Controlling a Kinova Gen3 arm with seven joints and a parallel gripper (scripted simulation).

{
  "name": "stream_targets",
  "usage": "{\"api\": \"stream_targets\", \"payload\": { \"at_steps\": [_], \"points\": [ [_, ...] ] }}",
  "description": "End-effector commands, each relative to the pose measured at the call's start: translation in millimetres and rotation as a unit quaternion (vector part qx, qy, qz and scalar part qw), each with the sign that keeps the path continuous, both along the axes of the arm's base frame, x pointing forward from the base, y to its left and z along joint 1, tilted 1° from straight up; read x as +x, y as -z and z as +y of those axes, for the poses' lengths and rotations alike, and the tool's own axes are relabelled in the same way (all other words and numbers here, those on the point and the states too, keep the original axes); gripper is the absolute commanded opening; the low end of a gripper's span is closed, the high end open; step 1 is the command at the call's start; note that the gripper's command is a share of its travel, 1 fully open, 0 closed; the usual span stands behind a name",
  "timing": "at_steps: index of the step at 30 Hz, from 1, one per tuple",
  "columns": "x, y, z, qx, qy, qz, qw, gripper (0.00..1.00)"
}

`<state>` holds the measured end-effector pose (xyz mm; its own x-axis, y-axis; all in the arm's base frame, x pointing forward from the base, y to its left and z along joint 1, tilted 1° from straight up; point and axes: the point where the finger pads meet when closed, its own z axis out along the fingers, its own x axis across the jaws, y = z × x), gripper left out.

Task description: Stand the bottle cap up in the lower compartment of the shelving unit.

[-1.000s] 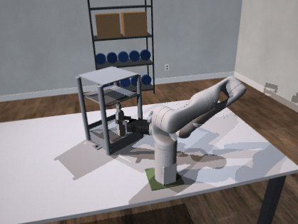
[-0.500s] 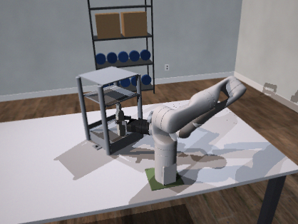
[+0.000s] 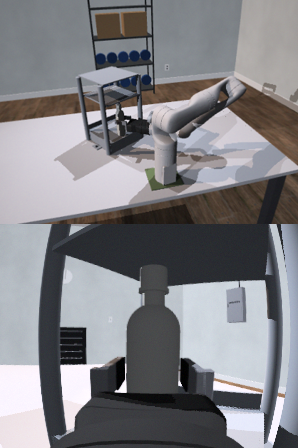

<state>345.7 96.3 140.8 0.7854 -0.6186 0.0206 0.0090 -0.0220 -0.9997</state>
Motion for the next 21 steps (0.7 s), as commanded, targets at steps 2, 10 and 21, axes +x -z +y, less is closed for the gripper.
{"api": "stream_targets", "payload": {
  "at_steps": [2, 10, 21],
  "points": [
    [-0.1, -0.6, -0.1, 0.000, 0.000, -0.001, 1.000, 1.00],
    [-0.9, -0.6, -1.1, 0.000, 0.000, -0.001, 1.000, 1.00],
    [-3.0, -0.6, -3.8, 0.000, 0.000, -0.001, 1.000, 1.00]
  ]
}}
